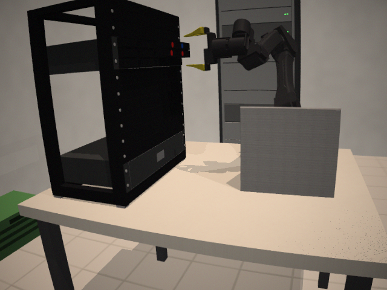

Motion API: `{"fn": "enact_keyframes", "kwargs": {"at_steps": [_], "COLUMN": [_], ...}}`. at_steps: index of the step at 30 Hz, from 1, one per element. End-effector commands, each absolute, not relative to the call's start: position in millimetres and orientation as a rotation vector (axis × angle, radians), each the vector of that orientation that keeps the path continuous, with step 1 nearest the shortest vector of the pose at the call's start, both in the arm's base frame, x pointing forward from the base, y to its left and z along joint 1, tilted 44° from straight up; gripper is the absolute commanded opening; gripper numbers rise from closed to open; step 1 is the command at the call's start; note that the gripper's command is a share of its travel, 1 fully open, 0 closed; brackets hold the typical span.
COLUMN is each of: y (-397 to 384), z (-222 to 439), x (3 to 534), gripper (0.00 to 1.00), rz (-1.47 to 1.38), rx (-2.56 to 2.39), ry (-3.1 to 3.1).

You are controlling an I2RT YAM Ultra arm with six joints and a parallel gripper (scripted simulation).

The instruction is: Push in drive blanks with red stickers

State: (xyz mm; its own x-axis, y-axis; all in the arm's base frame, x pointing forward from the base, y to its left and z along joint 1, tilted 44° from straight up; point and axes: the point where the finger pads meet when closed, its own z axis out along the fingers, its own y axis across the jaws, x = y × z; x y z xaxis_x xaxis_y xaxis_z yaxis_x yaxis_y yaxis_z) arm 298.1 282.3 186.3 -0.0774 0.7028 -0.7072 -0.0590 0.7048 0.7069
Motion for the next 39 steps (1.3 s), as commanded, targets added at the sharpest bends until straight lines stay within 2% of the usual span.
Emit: {"fn": "enact_keyframes", "kwargs": {"at_steps": [1, 39], "y": [297, 287], "z": [203, 214], "x": [301, 304], "gripper": [1.00, 1.00], "rz": [0.739, 0.734], "rx": [0.544, 0.554], "ry": [1.509, 1.501]}}
